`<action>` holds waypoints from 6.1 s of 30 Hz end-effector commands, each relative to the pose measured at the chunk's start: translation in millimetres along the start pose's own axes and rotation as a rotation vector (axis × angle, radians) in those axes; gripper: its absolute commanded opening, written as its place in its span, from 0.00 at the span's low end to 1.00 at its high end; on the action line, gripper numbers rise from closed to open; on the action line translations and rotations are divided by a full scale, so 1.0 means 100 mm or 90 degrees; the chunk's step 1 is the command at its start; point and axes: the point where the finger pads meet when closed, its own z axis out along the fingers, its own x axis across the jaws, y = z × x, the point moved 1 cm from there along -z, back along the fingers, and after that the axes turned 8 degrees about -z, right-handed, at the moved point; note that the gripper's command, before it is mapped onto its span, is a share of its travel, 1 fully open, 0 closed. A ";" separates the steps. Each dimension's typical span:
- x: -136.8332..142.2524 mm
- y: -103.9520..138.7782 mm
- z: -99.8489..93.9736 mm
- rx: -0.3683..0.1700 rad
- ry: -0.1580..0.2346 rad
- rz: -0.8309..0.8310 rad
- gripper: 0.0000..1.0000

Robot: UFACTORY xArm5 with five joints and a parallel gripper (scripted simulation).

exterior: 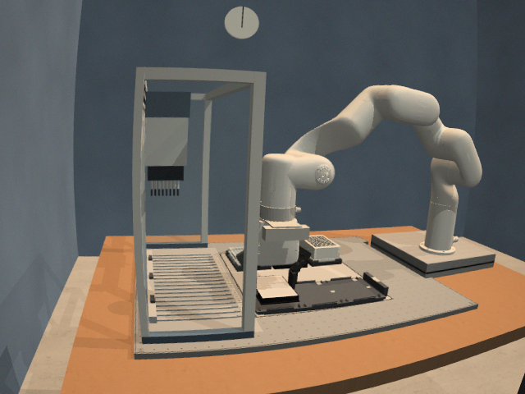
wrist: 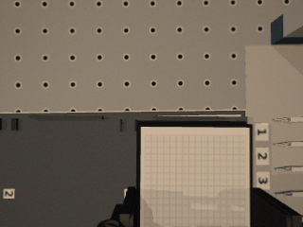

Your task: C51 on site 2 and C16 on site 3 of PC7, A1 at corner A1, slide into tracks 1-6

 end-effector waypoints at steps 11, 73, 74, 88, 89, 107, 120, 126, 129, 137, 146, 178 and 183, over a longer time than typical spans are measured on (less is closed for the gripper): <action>0.02 0.00 0.03 0.000 0.003 0.000 0.00; 0.02 0.00 0.12 0.000 0.003 0.000 1.00; 0.02 0.00 0.12 0.000 0.003 0.000 1.00; 0.02 0.00 0.00 0.000 0.003 0.000 1.00; 0.02 0.00 -0.01 0.000 0.003 0.000 1.00; 0.01 0.00 -0.28 0.000 0.003 0.000 1.00; 0.01 0.00 -0.46 0.000 0.003 0.000 1.00; 0.01 0.00 -0.56 0.000 0.003 0.000 1.00; 0.01 0.00 -0.61 0.000 0.003 0.000 1.00; 0.01 0.00 -0.71 0.000 0.003 0.000 1.00; 0.01 0.00 -0.86 0.000 0.003 0.000 1.00; -0.28 0.27 -1.03 0.000 0.003 -0.013 1.00; -0.47 0.44 -1.05 0.000 0.003 -0.013 1.00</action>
